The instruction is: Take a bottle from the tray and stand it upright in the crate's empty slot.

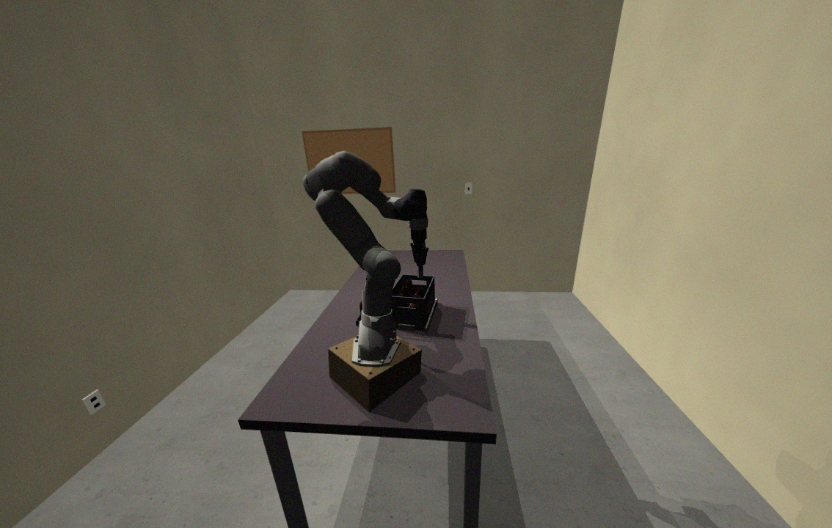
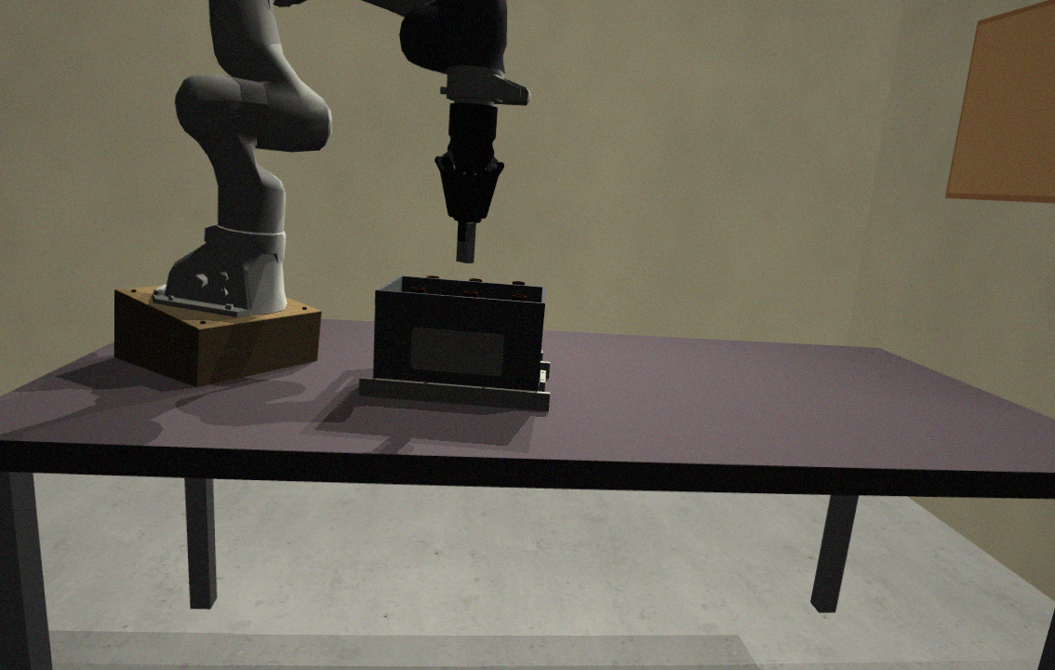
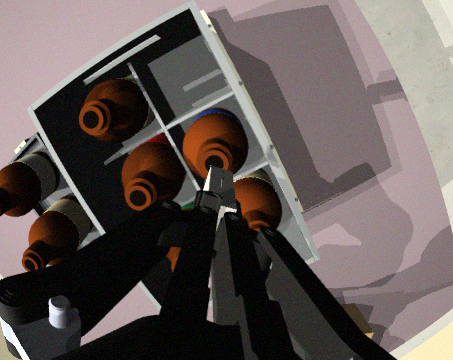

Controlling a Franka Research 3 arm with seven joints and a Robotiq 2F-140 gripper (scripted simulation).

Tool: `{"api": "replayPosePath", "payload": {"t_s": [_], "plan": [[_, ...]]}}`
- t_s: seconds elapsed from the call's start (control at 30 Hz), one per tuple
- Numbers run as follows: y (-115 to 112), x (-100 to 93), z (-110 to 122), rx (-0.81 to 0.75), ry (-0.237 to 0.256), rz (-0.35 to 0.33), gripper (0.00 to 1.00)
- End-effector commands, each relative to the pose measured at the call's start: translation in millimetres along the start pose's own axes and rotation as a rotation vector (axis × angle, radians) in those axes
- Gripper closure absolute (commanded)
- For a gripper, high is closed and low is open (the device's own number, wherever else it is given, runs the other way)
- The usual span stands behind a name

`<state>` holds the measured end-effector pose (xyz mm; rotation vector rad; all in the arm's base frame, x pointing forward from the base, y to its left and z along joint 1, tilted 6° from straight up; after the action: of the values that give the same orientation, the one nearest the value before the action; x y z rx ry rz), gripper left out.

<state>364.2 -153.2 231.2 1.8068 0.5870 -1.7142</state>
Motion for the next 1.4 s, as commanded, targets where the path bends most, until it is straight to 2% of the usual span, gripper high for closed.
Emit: {"api": "replayPosePath", "payload": {"t_s": [0.0,0.53,0.57,0.6,0.63,0.67,0.87,0.9,0.93,1.0,1.03,1.37], "plan": [[0.2,0.3,0.1,0.008,0.000,0.002,1.00],[-0.3,0.2,-1.6,0.007,0.000,0.002,1.00],[-3.6,-0.5,-11.2,0.003,0.001,0.003,1.00],[-11.8,-1.8,-32.1,-0.006,0.002,0.005,1.00],[-26.7,-3.4,-63.2,-0.020,0.004,0.007,1.00],[-39.4,-3.2,-80.2,-0.038,0.006,0.008,1.00],[-119.9,0.1,-161.3,-0.108,0.007,-0.002,1.00],[-133.0,0.1,-175.3,-0.108,0.007,-0.002,0.62],[-146.3,0.0,-189.2,-0.108,0.007,-0.002,0.62],[-146.3,0.0,-189.2,-0.108,0.007,-0.002,0.62],[-169.5,-0.2,-212.6,-0.108,0.007,-0.002,0.62],[-169.5,-0.2,-212.6,-0.108,0.007,-0.002,0.62]]}}
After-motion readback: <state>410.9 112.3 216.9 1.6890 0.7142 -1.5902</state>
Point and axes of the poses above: the point where the finger pads meet when closed, its own x axis out along the fingers, its own z axis across the jaws, y = z × x, the point moved 4 cm from there along -x, back along the fingers, and after that the axes turned 8 degrees about -x, right-handed, at the moved point
